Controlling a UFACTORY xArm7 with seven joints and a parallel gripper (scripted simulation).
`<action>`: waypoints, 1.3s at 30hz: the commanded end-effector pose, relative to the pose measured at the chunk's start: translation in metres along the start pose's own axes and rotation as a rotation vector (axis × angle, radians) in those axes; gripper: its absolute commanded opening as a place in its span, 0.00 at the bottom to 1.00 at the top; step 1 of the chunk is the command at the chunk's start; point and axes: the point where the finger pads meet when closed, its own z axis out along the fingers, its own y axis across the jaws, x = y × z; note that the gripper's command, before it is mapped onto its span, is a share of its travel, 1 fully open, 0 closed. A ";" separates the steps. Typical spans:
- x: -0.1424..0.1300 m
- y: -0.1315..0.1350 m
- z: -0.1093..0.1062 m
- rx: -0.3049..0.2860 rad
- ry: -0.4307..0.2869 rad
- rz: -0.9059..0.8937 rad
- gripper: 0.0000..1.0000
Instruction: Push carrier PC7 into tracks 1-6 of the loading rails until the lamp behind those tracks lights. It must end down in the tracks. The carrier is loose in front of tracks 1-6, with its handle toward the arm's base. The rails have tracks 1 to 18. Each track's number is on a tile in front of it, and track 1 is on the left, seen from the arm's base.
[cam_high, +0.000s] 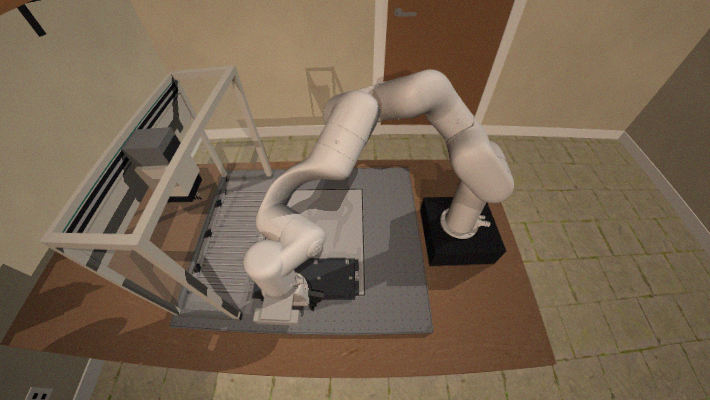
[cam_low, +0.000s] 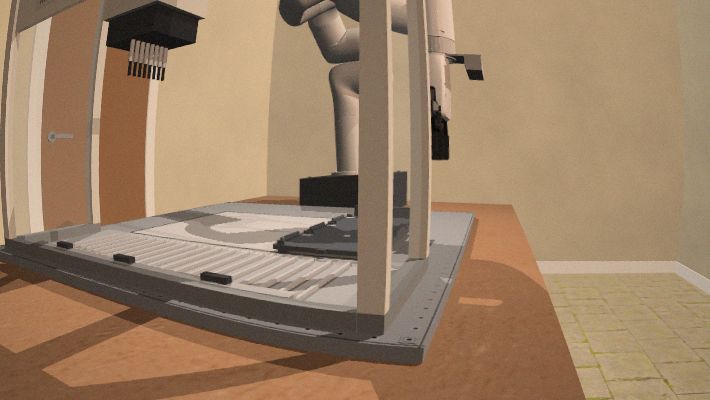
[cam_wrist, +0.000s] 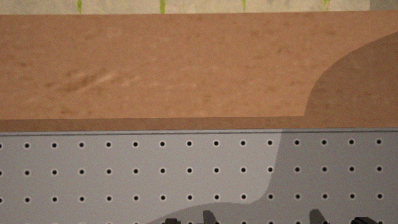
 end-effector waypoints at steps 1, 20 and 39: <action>0.001 0.001 -0.001 -0.004 0.003 0.000 1.00; 0.001 0.001 0.028 -0.004 0.003 0.000 1.00; 0.001 0.001 0.056 -0.004 0.003 0.000 1.00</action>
